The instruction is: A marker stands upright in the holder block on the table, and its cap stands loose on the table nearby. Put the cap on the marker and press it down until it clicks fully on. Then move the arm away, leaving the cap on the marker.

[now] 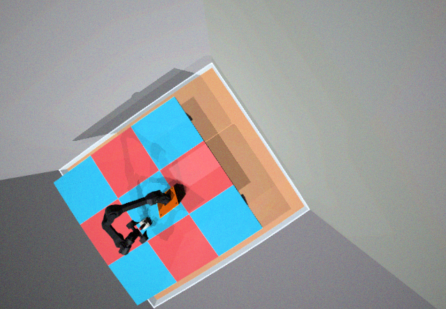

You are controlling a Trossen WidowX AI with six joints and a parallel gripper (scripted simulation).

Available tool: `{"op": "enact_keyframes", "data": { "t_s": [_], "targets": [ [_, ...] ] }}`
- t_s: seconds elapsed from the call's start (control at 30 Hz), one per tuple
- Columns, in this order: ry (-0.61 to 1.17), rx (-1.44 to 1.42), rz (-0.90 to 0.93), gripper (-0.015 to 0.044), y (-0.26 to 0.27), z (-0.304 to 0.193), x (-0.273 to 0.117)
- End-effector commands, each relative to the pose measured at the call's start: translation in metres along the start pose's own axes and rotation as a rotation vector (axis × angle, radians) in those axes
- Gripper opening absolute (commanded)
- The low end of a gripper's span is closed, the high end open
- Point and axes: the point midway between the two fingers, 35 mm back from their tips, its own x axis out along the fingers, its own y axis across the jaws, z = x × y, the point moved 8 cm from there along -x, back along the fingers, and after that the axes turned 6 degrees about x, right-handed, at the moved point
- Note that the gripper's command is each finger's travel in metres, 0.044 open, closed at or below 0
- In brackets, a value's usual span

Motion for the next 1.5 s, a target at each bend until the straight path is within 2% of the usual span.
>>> {"op": "enact_keyframes", "data": {
  "t_s": [0.0, 0.1, 0.3, 0.43, 0.87, 1.47],
  "targets": [
    [-0.004, 0.002, 0.006, 0.0440, 0.001, 0.002, -0.027],
    [-0.003, 0.002, 0.006, 0.0440, 0.001, 0.000, -0.072],
    [-0.003, 0.002, 0.006, 0.0440, 0.001, 0.000, -0.075],
    [-0.004, 0.120, 0.003, 0.0335, 0.001, -0.001, -0.066],
    [-0.004, 0.120, 0.003, 0.0000, 0.001, -0.001, -0.066],
    [-0.004, 0.121, 0.003, 0.0000, 0.001, -0.001, -0.058]
  ]
}}
